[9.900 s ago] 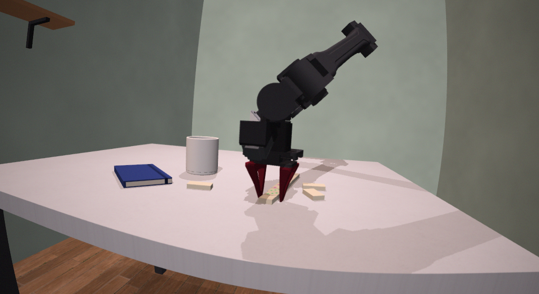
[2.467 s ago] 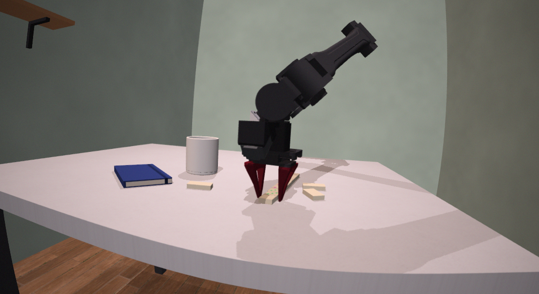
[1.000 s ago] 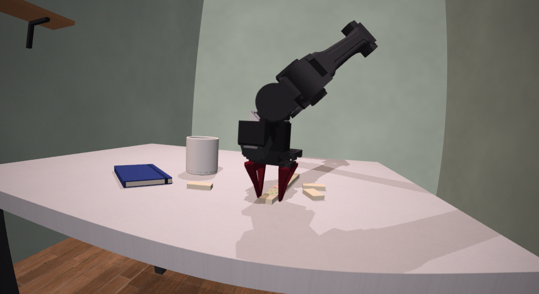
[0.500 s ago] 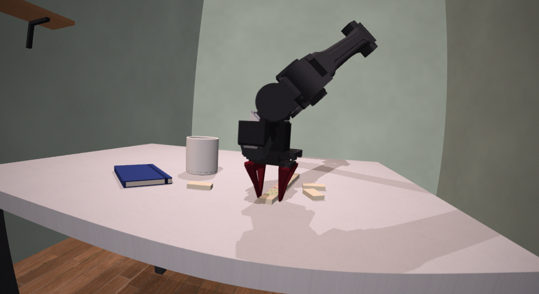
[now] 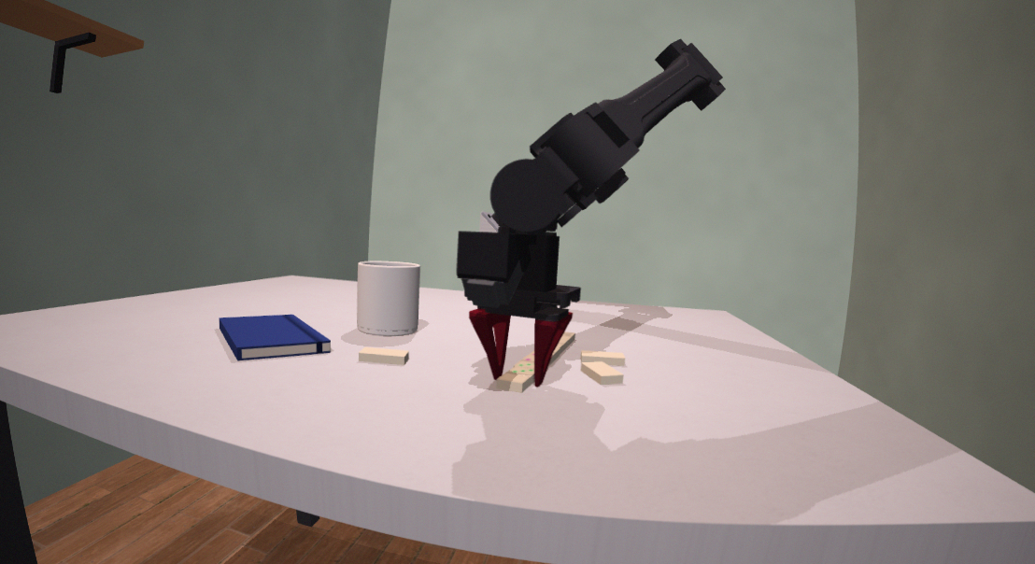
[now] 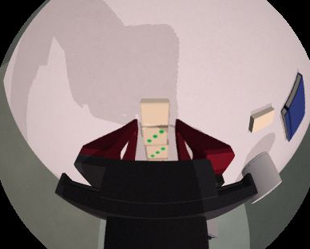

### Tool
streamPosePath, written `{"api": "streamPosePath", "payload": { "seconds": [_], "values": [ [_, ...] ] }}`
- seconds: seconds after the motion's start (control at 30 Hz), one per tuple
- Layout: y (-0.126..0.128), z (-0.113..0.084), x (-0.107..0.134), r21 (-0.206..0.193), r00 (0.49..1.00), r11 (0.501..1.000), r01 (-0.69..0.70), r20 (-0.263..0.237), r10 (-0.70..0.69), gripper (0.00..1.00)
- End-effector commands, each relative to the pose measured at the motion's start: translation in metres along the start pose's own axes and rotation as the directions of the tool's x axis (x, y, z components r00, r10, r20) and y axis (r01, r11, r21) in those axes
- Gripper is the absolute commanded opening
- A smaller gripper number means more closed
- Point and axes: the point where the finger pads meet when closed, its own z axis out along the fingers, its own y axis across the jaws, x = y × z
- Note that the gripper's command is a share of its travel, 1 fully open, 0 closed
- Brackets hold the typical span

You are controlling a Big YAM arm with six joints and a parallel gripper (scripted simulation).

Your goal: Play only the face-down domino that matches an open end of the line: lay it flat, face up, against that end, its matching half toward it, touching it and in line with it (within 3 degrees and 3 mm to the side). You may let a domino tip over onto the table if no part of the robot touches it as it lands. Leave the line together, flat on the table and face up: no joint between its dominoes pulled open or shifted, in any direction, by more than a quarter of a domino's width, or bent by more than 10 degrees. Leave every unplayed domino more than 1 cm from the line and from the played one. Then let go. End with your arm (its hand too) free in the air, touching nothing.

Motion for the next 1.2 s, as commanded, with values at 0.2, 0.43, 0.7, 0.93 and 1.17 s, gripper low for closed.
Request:
{"api": "streamPosePath", "payload": {
  "seconds": [0.2,0.43,0.7,0.93,1.17],
  "values": [
    [0.004,-0.014,-0.011,-0.001,0.999,1.0,0.013,0.03,-0.013,0.43],
    [0.004,-0.017,-0.013,-0.001,0.999,1.0,0.016,0.036,-0.016,0.43],
    [0.003,-0.012,-0.009,-0.002,1.0,1.0,0.012,0.026,-0.011,0.43],
    [0.005,-0.018,-0.014,-0.002,0.999,1.0,0.018,0.037,-0.018,0.43],
    [0.002,-0.009,-0.006,-0.002,1.0,1.0,0.007,0.018,-0.007,0.43]
  ]
}}
